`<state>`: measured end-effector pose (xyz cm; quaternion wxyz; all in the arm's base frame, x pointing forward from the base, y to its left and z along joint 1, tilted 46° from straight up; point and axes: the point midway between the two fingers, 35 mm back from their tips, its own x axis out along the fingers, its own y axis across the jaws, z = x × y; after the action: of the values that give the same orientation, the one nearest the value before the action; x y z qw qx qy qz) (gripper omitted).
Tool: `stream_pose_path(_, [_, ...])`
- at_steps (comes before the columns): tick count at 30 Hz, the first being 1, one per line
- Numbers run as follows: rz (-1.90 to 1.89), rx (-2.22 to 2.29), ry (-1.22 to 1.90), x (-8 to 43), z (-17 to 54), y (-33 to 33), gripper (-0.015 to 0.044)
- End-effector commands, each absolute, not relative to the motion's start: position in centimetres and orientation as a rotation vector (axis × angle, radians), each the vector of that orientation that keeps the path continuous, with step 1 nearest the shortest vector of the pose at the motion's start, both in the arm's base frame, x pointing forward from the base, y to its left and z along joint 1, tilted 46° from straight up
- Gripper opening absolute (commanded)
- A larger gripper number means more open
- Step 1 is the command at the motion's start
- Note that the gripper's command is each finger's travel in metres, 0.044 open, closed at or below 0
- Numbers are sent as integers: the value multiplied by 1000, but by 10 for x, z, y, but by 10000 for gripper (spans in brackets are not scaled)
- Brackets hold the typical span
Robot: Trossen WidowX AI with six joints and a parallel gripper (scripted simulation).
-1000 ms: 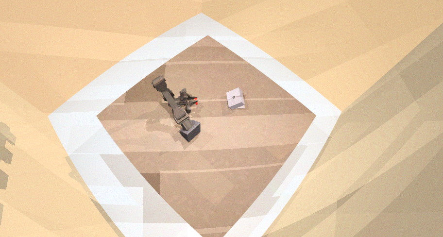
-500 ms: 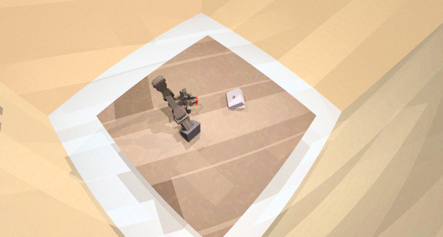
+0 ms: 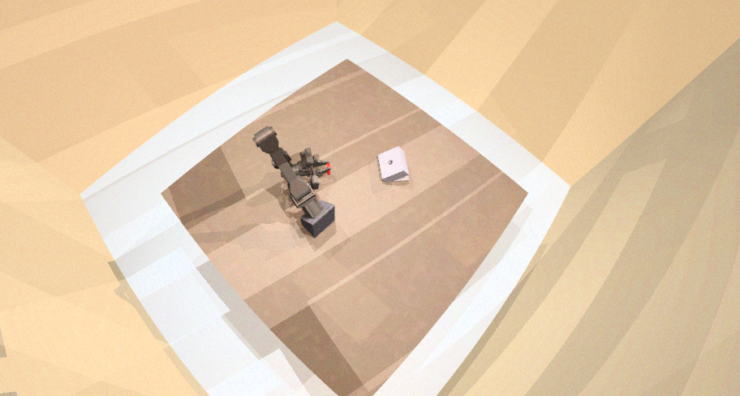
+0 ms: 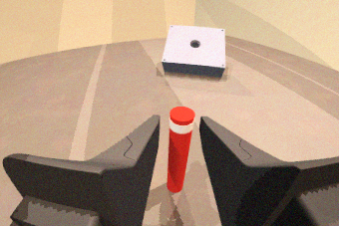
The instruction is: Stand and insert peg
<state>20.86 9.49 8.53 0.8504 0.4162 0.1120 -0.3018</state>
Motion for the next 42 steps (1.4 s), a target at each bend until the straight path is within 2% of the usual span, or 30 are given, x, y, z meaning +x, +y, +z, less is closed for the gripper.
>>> stream_pose_path(1, [-636,876,236,209,85,95,130])
stream_pose_path(8, [-636,876,236,209,85,95,130])
stream_pose_path(20, [-636,876,236,209,85,95,440])
stream_pose_path(29, [-644,879,244,211,96,88,440])
stream_pose_path(42, [-647,886,253,197,182,6,440])
